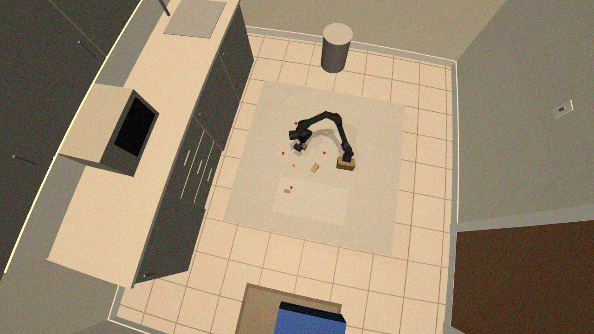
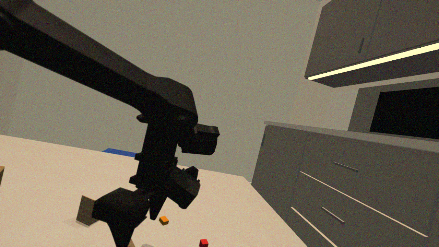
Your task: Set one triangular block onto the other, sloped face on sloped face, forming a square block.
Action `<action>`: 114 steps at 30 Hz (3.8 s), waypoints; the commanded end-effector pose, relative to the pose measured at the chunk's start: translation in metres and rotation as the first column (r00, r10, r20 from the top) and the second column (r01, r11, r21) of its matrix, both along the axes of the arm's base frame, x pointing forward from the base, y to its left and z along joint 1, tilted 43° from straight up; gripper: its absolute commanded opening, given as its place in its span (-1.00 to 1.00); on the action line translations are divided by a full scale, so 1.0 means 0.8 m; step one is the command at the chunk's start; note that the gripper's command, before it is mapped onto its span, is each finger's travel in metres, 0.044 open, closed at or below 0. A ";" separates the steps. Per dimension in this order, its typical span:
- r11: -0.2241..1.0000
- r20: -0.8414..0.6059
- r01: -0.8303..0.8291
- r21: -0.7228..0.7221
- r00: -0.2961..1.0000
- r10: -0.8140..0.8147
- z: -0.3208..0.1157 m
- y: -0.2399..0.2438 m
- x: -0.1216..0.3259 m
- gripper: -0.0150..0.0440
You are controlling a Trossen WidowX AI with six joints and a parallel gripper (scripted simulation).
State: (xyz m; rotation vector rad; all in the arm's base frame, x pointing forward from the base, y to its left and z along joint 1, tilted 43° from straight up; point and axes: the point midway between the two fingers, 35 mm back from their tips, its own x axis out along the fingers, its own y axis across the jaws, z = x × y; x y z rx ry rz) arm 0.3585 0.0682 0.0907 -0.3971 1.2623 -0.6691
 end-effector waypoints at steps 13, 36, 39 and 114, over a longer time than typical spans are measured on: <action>1.000 -0.006 -0.005 -0.008 1.000 0.005 -0.025 -0.024 0.004 1.00; 1.000 -0.005 -0.004 -0.012 1.000 0.004 -0.057 -0.058 0.007 1.00; 1.000 -0.004 -0.004 -0.013 1.000 0.004 -0.061 -0.062 0.007 1.00; 0.919 0.322 0.370 0.137 0.861 -0.395 -0.042 -0.044 0.000 -0.49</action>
